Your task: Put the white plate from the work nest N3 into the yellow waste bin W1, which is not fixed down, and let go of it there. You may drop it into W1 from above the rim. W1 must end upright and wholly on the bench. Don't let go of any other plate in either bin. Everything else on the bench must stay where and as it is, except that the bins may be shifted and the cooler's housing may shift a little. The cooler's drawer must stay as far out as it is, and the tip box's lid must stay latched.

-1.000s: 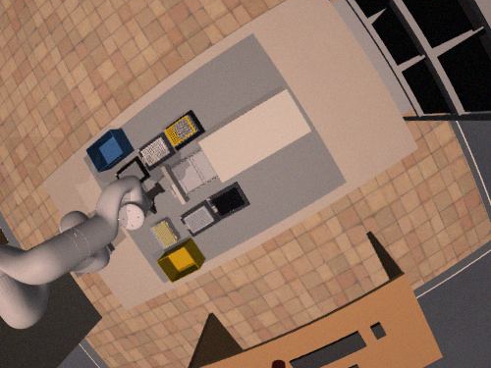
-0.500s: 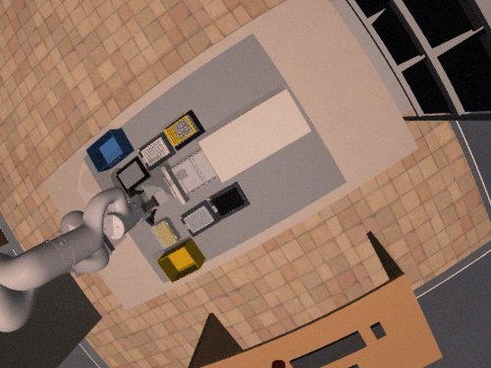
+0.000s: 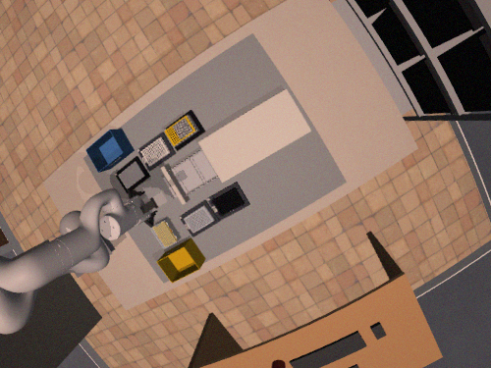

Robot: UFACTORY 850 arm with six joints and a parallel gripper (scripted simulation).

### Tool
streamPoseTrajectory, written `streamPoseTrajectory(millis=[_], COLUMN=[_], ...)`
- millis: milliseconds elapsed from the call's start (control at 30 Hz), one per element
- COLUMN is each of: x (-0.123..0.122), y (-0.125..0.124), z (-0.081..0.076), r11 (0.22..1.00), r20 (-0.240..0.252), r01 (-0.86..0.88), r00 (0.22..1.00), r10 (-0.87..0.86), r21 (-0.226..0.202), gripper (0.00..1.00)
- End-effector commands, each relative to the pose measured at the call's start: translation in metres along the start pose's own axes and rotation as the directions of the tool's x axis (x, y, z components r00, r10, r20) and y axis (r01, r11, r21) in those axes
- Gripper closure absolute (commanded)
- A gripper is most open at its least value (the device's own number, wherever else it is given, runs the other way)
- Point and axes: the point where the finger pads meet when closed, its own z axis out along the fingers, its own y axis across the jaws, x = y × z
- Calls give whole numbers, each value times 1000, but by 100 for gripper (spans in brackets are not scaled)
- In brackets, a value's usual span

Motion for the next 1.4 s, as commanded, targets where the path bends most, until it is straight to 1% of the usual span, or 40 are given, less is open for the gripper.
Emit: streamPoseTrajectory(millis=[0, 200, 267, 767, 833, 1333, 1367], x=[3, 10, 10, 28, 28, 46, 46], y=[-9, -35, -35, -100, -100, -164, -164], z=[4, 18, 18, 52, 52, 85, 85], r11=[1000, 1000, 1000, 1000, 1000, 1000, 1000], r20=[0, 0, 0, 0, 0, 0, 0], r01=[-12, -12, -12, -12, -12, -12, -12], r00=[1000, 1000, 1000, 1000, 1000, 1000, 1000], r10=[12, 12, 12, 12, 12, 12, 12], r21=[-6, -6, -6, -6, -6, -6, -6], gripper=[0, 0, 0, 0, 0, 0, 0])
